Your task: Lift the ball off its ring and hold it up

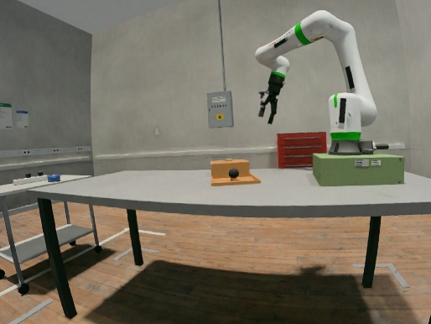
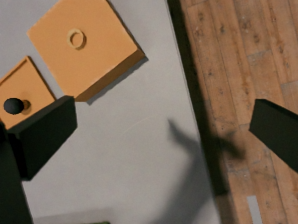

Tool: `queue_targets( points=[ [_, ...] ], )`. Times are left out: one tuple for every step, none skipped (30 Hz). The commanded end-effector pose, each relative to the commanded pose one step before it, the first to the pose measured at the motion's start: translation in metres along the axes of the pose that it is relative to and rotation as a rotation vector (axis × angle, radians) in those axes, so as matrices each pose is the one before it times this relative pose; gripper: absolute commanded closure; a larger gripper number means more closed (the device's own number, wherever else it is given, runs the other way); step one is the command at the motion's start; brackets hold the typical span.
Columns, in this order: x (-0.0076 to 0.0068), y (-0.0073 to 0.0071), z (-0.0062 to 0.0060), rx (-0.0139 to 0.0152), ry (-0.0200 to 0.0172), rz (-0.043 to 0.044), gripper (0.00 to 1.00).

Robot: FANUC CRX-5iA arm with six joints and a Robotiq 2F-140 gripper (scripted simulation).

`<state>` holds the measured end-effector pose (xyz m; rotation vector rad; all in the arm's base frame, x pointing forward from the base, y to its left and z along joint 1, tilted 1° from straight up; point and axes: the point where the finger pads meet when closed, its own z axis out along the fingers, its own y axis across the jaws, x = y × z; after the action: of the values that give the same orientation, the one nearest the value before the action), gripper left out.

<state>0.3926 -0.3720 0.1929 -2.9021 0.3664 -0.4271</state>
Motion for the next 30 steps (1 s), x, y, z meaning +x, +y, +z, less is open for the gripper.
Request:
queue_targets(
  points=[
    [0.00046,0.00010,-0.00077,-0.00107,0.00119,-0.00058,0.00],
    [0.00000,0.00000,0.00000,0.00000,0.00000,0.00000,0.00],
    [0.00000,0.00000,0.00000,0.00000,0.00000,0.00000,0.00],
    [0.00000,0.00000,0.00000,0.00000,0.00000,0.00000,0.00],
    [0.00000,0.00000,0.00000,0.00000,0.00000,0.00000,0.00],
    [0.00000,0.00000,0.00000,0.00000,0.00000,0.00000,0.00],
    [0.00000,0.00000,0.00000,0.00000,0.00000,0.00000,0.00],
    [0.00000,0.00000,0.00000,0.00000,0.00000,0.00000,0.00],
    [0.00000,0.00000,0.00000,0.00000,0.00000,0.00000,0.00],
    [0.00000,0.00000,0.00000,0.00000,0.00000,0.00000,0.00],
    [0.00000,0.00000,0.00000,0.00000,0.00000,0.00000,0.00],
    [0.00000,0.00000,0.00000,0.00000,0.00000,0.00000,0.00],
    [0.00000,0.00000,0.00000,0.00000,0.00000,0.00000,0.00],
    [0.00000,0.00000,0.00000,0.00000,0.00000,0.00000,0.00],
    [0.00000,0.00000,0.00000,0.00000,0.00000,0.00000,0.00],
    [0.00000,0.00000,0.00000,0.00000,0.00000,0.00000,0.00],
    [0.00000,0.00000,0.00000,0.00000,0.00000,0.00000,0.00],
    [0.00004,-0.00014,0.00011,0.00002,-0.00018,-0.00072,0.00],
    [0.00028,-0.00090,0.00075,0.00013,-0.00119,-0.00472,0.00],
    [0.00071,-0.00229,0.00190,0.00033,-0.00301,-0.01198,0.00],
    [0.00130,-0.00414,0.00342,0.00062,-0.00543,-0.02172,0.00],
    [0.00205,-0.00631,0.00519,0.00100,-0.00824,-0.03326,0.00],
    [0.00299,-0.00866,0.00707,0.00149,-0.01125,-0.04598,0.00],
    [0.00413,-0.01104,0.00895,0.00208,-0.01426,-0.05932,0.00],
    [0.00350,-0.00830,0.00672,0.00171,-0.01073,-0.04543,0.00],
    [0.00227,-0.00492,0.00398,0.00108,-0.00638,-0.02734,0.00],
    [0.00332,-0.00693,0.00559,0.00159,-0.00896,-0.03884,0.00],
    [0.00343,-0.00672,0.00542,0.00162,-0.00869,-0.03821,0.00],
    [0.00084,-0.00153,0.00124,0.00038,-0.00199,-0.00883,0.00],
    [0.00602,-0.01116,0.00892,0.00289,-0.01435,-0.06438,0.00]
  ],
)
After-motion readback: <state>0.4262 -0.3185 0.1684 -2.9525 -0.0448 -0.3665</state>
